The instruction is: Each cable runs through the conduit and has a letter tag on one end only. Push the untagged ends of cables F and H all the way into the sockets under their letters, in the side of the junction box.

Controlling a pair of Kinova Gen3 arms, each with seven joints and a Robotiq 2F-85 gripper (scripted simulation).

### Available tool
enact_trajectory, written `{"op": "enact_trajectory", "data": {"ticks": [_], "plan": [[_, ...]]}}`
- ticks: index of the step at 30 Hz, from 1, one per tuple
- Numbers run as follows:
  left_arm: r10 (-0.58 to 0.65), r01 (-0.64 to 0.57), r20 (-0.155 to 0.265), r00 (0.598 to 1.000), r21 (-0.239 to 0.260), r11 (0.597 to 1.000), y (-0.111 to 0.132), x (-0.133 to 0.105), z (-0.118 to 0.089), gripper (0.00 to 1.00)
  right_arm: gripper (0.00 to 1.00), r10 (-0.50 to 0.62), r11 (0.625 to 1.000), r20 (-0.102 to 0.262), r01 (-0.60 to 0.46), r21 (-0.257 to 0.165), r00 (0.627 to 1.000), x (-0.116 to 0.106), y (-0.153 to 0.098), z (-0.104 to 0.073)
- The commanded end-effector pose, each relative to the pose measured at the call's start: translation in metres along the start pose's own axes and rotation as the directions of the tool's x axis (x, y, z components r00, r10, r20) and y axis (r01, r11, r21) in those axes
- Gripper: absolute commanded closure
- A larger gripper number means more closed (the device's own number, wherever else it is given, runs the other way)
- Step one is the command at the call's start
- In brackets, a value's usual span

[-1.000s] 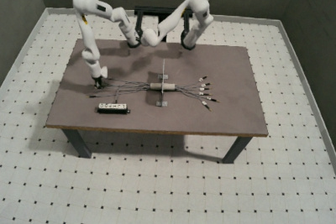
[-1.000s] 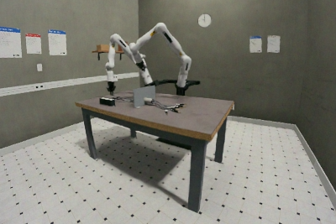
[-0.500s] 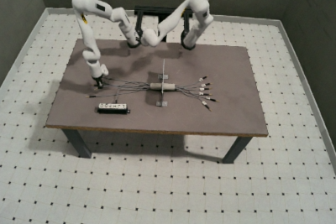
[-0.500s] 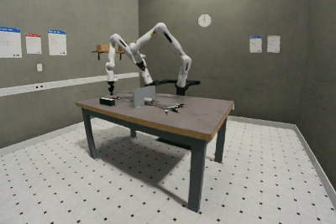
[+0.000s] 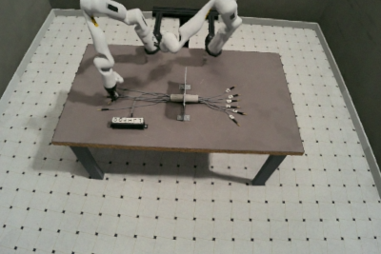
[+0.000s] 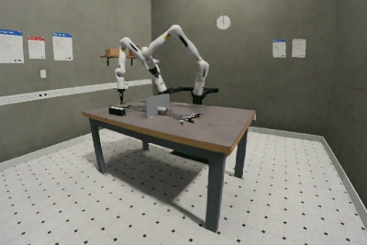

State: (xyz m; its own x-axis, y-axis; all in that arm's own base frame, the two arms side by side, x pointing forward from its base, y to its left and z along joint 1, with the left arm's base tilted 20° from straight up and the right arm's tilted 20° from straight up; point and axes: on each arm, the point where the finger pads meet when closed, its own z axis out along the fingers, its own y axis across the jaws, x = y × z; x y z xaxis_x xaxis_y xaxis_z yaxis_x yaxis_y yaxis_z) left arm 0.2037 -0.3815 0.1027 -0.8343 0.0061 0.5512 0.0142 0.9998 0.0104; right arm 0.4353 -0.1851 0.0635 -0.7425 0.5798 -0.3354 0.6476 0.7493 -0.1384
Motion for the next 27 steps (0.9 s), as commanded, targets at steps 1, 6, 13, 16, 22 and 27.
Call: {"op": "enact_trajectory", "data": {"ticks": [1, 6, 13, 16, 22, 27], "plan": [[0.001, -0.001, 0.001, 1.0, 0.001, 1.0, -0.0006, 0.0005, -0.0006, 0.687, 0.867, -0.106, 0.994, -0.01, 0.106, -0.011, 0.994, -0.0006, -0.0007, -0.0004], [0.001, -0.001, 0.001, 1.0, 0.001, 1.0, -0.0006, 0.0005, -0.0006, 0.687, 0.867, -0.106, 0.994, -0.01, 0.106, -0.011, 0.994, -0.0006, -0.0007, -0.0004], [0.001, -0.001, 0.001, 1.0, 0.001, 1.0, -0.0006, 0.0005, -0.0006, 0.687, 0.867, -0.395, 0.919, -0.006, 0.395, -0.014, 0.919, -0.0006, -0.0007, -0.0004], [0.001, -0.001, 0.001, 1.0, 0.001, 1.0, -0.0006, 0.0005, -0.0006, 0.687, 0.867, -0.484, 0.875, -0.005, 0.484, -0.014, 0.875, -0.0006, -0.0007, -0.0004], [0.001, -0.001, 0.001, 1.0, 0.001, 1.0, -0.0006, 0.0005, -0.0006, 0.687, 0.867, -0.484, 0.875, -0.005, 0.484, -0.014, 0.875, -0.0006, -0.0007, -0.0004], [0.001, -0.001, 0.001, 1.0, 0.001, 1.0, -0.0006, 0.0005, -0.0006, 0.687, 0.867, -0.484, 0.875, -0.005, 0.484, -0.014, 0.875, -0.0006, -0.0007, -0.0004]]}}
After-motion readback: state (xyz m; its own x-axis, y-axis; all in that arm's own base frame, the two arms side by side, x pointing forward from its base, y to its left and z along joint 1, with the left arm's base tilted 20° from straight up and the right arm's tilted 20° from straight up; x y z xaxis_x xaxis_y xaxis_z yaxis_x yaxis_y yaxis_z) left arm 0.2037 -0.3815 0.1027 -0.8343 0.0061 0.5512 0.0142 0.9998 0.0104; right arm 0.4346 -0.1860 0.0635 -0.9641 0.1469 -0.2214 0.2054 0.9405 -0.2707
